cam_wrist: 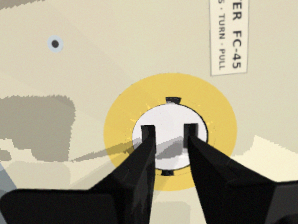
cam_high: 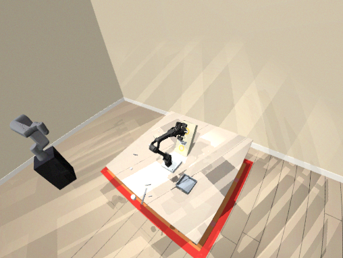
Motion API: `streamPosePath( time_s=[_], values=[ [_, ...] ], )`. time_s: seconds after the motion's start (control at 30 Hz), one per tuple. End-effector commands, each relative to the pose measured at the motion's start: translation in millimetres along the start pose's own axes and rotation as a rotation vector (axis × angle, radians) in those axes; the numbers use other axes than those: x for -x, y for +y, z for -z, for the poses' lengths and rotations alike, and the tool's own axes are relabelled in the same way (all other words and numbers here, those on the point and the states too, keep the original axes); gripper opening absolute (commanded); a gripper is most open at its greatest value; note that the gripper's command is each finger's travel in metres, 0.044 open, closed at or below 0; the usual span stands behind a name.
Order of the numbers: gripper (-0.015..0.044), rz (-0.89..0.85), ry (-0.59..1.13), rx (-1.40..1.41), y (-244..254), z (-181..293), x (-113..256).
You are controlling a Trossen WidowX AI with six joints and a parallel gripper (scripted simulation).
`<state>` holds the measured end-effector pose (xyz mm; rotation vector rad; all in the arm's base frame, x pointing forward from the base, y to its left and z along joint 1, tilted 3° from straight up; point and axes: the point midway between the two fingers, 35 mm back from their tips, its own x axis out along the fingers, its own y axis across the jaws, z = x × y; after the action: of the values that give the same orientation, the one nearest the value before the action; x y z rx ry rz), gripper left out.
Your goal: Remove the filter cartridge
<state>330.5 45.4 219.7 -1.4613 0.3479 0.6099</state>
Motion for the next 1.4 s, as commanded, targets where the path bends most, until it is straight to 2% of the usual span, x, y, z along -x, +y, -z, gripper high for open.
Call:
streamPosePath(
  time_s=[0.0,1.37],
  values=[
    [0.0094,0.001,0.004,-0.002,-1,1,0],
    [0.0094,0.002,0.004,-0.002,0,1,-14]
  ],
)
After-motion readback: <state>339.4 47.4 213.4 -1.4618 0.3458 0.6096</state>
